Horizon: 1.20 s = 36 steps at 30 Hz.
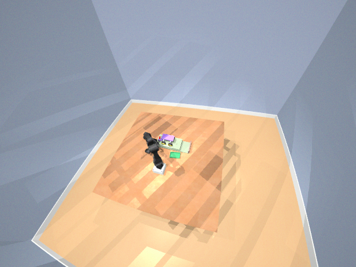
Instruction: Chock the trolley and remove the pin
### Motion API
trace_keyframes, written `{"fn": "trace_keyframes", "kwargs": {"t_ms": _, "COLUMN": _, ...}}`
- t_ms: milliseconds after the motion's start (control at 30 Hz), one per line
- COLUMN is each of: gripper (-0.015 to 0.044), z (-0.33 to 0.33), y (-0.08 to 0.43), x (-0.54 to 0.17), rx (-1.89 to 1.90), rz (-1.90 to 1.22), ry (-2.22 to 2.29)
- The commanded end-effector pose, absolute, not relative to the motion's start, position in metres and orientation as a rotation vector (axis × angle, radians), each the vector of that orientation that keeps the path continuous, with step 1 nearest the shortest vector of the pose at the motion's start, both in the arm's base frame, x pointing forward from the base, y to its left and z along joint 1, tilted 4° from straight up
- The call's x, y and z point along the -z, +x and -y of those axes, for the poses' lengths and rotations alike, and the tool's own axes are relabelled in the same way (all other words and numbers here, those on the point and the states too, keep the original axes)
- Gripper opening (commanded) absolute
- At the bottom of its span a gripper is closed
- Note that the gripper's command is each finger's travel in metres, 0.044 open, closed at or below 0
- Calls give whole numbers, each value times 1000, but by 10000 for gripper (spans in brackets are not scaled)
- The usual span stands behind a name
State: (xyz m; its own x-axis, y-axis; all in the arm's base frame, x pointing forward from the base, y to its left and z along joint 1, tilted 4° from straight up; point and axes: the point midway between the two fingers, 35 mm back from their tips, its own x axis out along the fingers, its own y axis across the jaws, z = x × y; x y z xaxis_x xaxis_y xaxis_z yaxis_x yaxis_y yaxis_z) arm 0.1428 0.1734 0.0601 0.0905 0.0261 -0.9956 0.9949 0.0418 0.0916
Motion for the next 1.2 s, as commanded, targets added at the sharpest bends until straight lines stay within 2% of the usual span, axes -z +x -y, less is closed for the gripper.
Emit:
{"fn": "trace_keyframes", "kwargs": {"t_ms": 0, "gripper": 190, "z": -172, "y": 141, "x": -51, "rx": 1109, "rz": -1187, "ry": 1221}}
{"fn": "trace_keyframes", "kwargs": {"t_ms": 1167, "gripper": 190, "z": -172, "y": 143, "x": -13, "rx": 1109, "rz": -1187, "ry": 1221}}
